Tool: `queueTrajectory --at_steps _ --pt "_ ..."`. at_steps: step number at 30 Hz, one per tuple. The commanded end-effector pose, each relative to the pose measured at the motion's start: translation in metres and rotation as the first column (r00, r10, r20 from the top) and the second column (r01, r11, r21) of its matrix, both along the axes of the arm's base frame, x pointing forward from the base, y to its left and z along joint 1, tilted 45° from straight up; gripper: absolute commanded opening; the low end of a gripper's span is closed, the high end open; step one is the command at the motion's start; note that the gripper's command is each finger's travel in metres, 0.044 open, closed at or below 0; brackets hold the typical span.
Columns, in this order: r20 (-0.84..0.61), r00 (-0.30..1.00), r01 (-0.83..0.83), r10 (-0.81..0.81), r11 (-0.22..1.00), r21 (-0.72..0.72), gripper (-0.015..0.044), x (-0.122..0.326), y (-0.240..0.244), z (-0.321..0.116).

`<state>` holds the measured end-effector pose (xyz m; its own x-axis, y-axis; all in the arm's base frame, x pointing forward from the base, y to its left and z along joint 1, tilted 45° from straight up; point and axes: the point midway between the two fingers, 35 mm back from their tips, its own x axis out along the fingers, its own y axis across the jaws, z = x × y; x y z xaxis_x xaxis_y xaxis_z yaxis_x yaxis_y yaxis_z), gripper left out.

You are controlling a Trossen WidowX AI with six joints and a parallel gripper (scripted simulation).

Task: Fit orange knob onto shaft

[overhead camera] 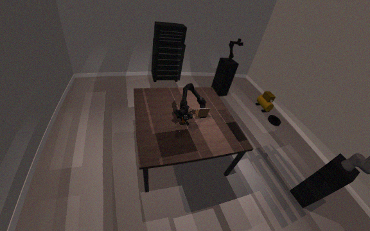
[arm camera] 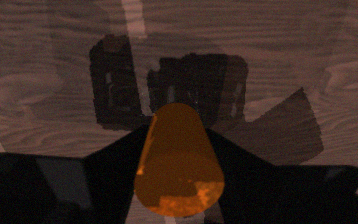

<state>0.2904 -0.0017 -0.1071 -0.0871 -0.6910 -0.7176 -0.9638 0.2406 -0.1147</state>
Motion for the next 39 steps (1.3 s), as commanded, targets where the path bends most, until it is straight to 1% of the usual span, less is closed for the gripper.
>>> queueTrajectory --at_steps 1,4,13,29,31,36,37,39 --pt "-0.003 1.0 -0.006 0.006 1.0 -0.005 0.0 0.0 -0.002 -0.002" --pt "-0.003 1.0 -0.006 0.006 1.0 -0.005 0.0 -0.001 -0.001 -0.002" --pt "-0.001 1.0 0.0 0.0 1.0 -0.001 0.0236 -0.001 -0.001 -0.001" --pt "-0.001 1.0 0.0 0.0 1.0 -0.001 0.024 -0.001 -0.001 -0.001" --pt "-0.002 1.0 0.0 0.0 1.0 0.001 0.0293 0.001 0.007 0.005" --pt "-0.004 1.0 -0.006 0.006 1.0 -0.001 0.0424 0.006 0.055 0.054" --pt "-0.004 1.0 -0.006 0.006 1.0 -0.002 0.044 0.006 0.057 0.056" --pt "-0.004 1.0 -0.006 0.006 1.0 -0.002 0.044 0.006 0.057 0.056"
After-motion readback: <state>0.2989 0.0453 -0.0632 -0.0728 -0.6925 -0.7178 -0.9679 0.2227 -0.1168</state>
